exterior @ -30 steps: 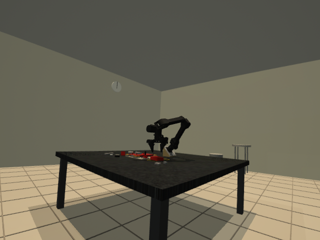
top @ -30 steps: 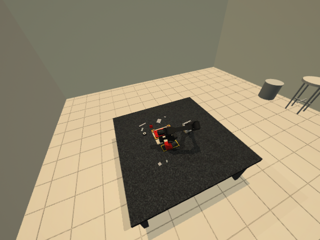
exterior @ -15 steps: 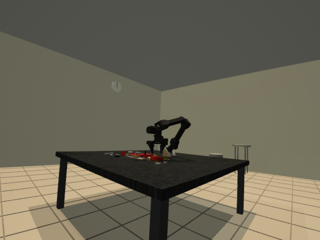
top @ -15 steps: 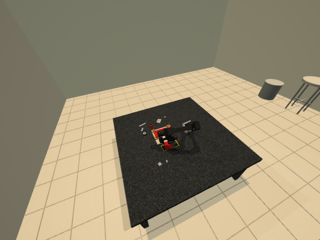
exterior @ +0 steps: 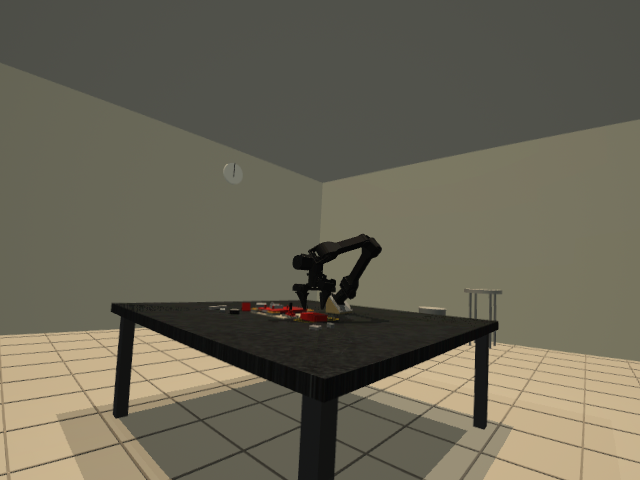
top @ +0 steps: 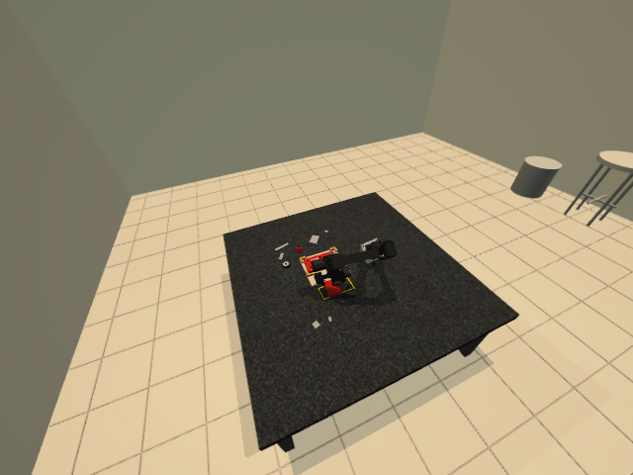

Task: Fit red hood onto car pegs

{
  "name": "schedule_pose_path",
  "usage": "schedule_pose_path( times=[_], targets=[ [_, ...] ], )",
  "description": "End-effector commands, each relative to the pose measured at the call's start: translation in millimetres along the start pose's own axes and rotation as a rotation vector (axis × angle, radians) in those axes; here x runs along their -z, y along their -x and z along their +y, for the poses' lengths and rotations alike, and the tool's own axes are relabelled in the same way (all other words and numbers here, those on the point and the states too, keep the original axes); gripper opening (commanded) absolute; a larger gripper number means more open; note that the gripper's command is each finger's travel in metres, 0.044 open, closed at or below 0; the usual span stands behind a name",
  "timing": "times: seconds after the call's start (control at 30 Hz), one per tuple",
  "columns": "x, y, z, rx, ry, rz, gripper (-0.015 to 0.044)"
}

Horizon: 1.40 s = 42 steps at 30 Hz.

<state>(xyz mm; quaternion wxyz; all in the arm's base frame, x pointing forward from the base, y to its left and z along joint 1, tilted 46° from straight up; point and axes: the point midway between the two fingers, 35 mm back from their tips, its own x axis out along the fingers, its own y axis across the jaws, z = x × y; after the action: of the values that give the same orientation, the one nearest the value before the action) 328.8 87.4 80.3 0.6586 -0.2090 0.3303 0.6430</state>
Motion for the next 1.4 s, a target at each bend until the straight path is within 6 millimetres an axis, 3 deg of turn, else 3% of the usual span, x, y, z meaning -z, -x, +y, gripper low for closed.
schedule_pose_path(
  times=[0.0,1.37],
  targets=[
    [-0.7,-4.7,1.5,-0.007,-0.003,-0.003,0.044],
    [-1.1,-24.7,1.7,-0.007,-0.002,-0.005,0.044]
  ],
)
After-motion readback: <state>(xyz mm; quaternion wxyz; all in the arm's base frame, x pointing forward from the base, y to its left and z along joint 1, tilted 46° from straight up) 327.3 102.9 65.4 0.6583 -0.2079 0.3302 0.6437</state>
